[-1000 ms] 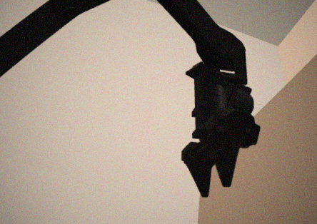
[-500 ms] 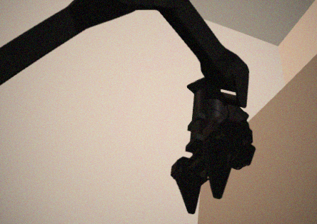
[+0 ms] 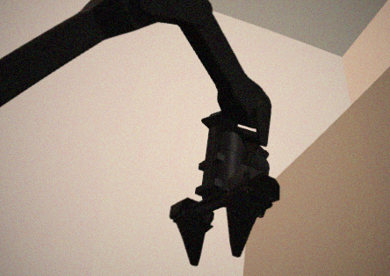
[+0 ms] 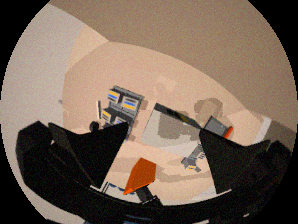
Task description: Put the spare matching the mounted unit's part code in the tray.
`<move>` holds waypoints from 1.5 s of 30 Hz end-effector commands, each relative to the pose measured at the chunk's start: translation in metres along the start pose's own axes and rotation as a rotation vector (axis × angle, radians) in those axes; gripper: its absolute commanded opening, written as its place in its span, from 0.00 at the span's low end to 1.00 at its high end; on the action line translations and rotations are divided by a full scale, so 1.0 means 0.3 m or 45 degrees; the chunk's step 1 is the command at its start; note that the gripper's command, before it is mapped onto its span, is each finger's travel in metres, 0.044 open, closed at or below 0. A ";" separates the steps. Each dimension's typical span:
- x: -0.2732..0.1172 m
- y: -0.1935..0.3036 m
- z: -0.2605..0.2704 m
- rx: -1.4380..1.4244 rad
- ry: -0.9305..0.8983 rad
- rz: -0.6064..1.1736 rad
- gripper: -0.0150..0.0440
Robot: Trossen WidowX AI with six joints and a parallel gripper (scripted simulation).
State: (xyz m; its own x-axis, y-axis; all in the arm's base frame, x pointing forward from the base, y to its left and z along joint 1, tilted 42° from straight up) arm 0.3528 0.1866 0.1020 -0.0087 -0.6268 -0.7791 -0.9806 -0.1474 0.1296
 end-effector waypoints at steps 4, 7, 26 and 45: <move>0.076 0.184 0.323 -0.695 -0.019 0.025 1.00; 0.112 0.281 0.428 -0.982 -0.022 0.029 1.00; 0.240 0.510 0.593 -1.582 -0.012 0.055 0.91; 0.355 0.518 0.606 -1.582 -0.012 0.055 0.76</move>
State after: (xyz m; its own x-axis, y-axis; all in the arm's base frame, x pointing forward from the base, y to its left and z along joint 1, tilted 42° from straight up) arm 0.1645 0.2397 -0.0688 -0.0433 -0.6371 -0.7695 -0.1369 -0.7592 0.6363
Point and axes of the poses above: the point midway between the two fingers, 35 mm back from their tips, its own x axis out along the fingers, its own z axis across the jaws, y = z × x, the point moved 10 cm from there along -x, back along the fingers, and after that the axes turned 8 degrees about x, right-handed, at the moved point
